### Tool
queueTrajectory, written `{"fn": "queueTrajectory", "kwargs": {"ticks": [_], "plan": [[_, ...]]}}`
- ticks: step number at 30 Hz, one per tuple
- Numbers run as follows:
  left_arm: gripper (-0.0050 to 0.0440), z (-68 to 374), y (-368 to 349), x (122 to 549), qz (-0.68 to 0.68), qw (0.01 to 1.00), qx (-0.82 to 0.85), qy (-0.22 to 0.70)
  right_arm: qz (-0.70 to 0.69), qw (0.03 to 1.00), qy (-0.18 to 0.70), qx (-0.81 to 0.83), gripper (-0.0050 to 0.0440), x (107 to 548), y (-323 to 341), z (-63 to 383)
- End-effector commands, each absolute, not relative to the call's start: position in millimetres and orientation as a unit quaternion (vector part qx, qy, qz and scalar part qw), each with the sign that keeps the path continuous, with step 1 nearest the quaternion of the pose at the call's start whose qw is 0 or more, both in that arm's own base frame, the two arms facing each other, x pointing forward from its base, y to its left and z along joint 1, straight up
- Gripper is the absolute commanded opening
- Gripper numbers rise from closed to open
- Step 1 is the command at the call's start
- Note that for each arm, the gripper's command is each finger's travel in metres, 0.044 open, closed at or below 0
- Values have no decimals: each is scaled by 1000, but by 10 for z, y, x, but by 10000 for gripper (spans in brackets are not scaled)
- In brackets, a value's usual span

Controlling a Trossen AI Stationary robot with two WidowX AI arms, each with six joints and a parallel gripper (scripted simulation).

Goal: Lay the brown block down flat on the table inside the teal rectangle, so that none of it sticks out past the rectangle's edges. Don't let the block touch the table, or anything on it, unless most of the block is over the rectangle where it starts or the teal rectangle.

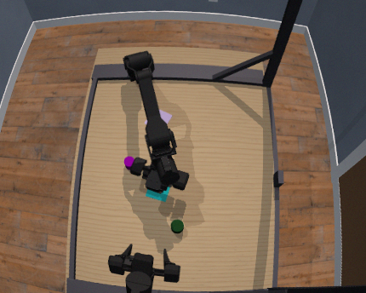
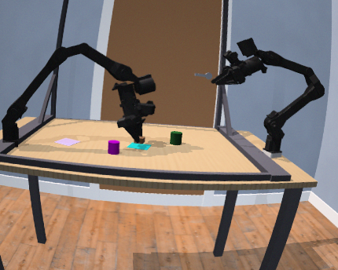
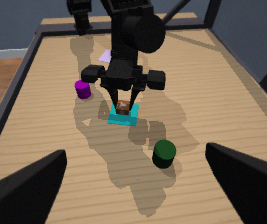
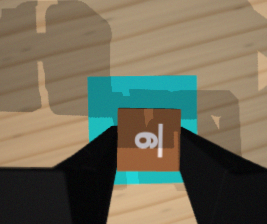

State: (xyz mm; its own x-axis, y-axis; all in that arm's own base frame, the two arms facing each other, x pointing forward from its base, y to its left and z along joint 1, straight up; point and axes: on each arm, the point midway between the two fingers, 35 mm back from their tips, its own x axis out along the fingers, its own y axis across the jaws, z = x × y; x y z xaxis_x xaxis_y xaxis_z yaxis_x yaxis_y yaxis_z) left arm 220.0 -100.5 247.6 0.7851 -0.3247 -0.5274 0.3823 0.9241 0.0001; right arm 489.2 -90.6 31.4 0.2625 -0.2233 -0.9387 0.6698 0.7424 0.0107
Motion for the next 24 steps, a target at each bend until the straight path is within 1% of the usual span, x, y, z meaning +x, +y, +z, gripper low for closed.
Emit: {"fn": "queueTrajectory", "kwargs": {"ticks": [1,2,3,9,10,11,12,13,21,22,23,24], "plan": [[440,2520,-1003,2198,-187,945,52,263,-288,771,529,209,-50,4906,-908,341],[440,2520,-1003,2198,-187,945,52,263,-288,774,523,210,-50,4928,-910,392],[440,2520,-1003,2198,-187,945,52,263,-288,770,529,209,-50,4906,-908,330],[440,2520,-1003,2198,-187,945,52,263,-288,770,529,209,-50,4906,-908,310],[440,2520,-1003,2198,-187,945,52,263,-288,778,517,212,-50,4946,-913,431],[440,2520,-1003,2198,-187,945,52,263,-289,772,525,211,-50,4925,-911,322],[440,2520,-1003,2198,-187,945,52,263,-289,774,522,211,-50,4931,-911,359],[440,2520,-1003,2198,-187,945,52,263,-290,770,528,210,-50,4907,-908,294],[440,2520,-1003,2198,-187,945,52,263,-290,770,528,210,-50,4906,-908,250],[440,2520,-1003,2198,-187,945,52,263,-289,774,523,211,-50,4929,-911,303],[440,2520,-1003,2198,-187,945,52,263,-290,770,528,210,-50,4906,-908,240],[440,2520,-1003,2198,-187,945,52,263,-289,774,523,211,-50,4930,-911,292]]}}
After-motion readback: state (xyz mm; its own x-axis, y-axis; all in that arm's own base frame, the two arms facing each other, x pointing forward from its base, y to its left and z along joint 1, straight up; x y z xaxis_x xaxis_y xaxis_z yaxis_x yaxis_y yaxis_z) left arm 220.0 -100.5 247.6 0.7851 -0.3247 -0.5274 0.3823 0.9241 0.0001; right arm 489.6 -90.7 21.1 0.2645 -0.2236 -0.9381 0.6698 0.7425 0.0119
